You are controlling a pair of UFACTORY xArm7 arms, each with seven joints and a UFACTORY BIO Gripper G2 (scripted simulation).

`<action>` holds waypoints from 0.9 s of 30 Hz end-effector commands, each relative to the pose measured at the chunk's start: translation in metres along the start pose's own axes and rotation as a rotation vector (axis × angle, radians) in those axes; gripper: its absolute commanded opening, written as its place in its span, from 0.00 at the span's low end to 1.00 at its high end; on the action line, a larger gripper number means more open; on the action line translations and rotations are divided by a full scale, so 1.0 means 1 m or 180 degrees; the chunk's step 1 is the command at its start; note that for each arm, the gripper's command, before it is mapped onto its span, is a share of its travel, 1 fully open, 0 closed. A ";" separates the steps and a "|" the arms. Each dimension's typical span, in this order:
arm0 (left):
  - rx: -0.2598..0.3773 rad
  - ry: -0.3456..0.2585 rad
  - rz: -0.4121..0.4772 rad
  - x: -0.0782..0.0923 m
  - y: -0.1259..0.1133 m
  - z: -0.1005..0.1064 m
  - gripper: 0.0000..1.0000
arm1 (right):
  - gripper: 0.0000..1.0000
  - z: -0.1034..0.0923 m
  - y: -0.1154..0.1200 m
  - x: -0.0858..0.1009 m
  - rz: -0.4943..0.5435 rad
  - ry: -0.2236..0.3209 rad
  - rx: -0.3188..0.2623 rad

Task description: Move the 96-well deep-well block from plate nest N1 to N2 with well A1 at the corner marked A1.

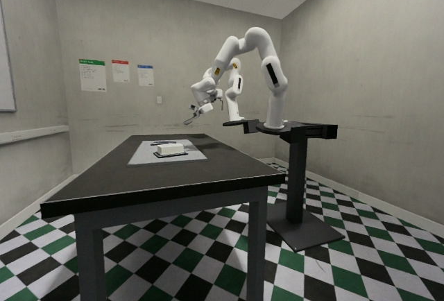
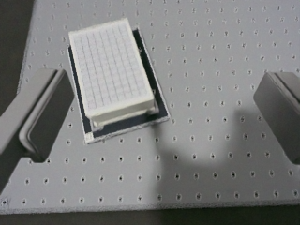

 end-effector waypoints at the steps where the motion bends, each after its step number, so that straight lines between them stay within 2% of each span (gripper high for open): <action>1: -0.0069 -0.0199 -0.0025 -0.004 -0.016 -0.011 0.37 | 1.00 0.000 0.000 0.001 0.0005 -0.0001 -0.0001; 2: -0.0069 -0.0199 -0.0025 -0.004 -0.016 -0.011 0.37 | 1.00 0.000 0.000 0.001 0.0005 -0.0001 -0.0001; 4: -0.0106 -0.0407 -0.0042 -0.004 -0.024 -0.013 0.37 | 1.00 0.000 0.000 0.001 0.0005 -0.0001 -0.0001; 9: -0.0111 -0.0436 -0.0044 -0.004 -0.034 -0.021 0.37 | 1.00 0.000 0.000 0.001 0.0005 -0.0001 -0.0001; 11: -0.0119 -0.0648 -0.0054 -0.004 -0.042 -0.023 0.37 | 1.00 0.000 0.000 0.001 0.0005 -0.0001 -0.0001; 15: -0.0120 -0.0671 -0.0055 -0.003 -0.053 -0.032 0.37 | 1.00 0.000 0.000 0.001 0.0005 -0.0001 -0.0001; 17: -0.0099 -0.0883 -0.0056 -0.002 -0.061 -0.033 0.37 | 1.00 0.000 0.000 0.001 0.0005 -0.0001 -0.0001; 20: -0.0097 -0.0902 -0.0056 0.001 -0.073 -0.042 0.37 | 1.00 0.000 0.000 0.001 0.0005 -0.0001 -0.0001; 23: -0.0097 -0.0902 -0.0056 0.001 -0.074 -0.042 0.37 | 1.00 0.000 0.000 0.001 0.0005 -0.0001 -0.0001; 25: -0.0047 -0.1108 -0.0049 0.002 -0.082 -0.043 0.37 | 1.00 0.000 0.000 0.001 0.0005 -0.0001 -0.0001; 27: -0.0043 -0.1124 -0.0048 0.004 -0.090 -0.048 0.37 | 1.00 0.000 0.000 0.001 0.0005 -0.0001 -0.0001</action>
Point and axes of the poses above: on each arm, the point midway between the two finger pads, its own x axis back along the fingers, its own y axis across the jaws, z = x × y, the point moved 7 cm from there along x, back along the fingers, and after that the axes turned 3 degrees about x, right-handed, at the moved point
